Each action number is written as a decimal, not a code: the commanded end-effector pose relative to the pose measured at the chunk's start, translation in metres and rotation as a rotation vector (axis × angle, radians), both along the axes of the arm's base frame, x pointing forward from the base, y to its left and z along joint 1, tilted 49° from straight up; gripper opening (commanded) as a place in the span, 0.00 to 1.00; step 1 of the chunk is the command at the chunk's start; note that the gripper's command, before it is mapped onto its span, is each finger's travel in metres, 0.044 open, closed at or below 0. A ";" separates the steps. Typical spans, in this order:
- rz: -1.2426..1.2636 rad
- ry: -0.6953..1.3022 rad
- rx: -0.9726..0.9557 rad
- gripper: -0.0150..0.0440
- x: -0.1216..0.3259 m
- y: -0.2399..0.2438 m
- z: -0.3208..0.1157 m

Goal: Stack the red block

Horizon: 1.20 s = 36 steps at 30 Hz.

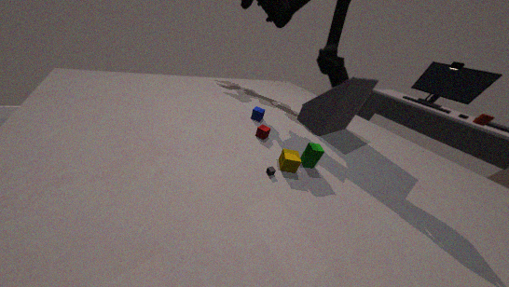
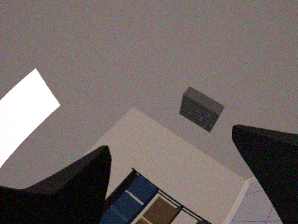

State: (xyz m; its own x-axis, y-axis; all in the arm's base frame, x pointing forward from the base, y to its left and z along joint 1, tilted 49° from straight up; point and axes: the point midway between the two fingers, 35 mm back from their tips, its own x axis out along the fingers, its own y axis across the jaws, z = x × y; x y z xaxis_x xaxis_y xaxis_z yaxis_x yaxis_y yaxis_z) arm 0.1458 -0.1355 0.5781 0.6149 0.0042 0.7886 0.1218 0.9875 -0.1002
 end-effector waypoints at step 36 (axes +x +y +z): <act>-0.405 1.103 0.871 1.00 0.262 -0.077 -0.385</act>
State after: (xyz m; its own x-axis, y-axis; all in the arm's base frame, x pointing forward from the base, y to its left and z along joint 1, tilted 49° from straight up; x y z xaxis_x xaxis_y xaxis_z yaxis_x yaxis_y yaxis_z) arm 0.3984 -0.2337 0.2483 0.7951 -0.5574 -0.2393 0.6046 0.6971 0.3854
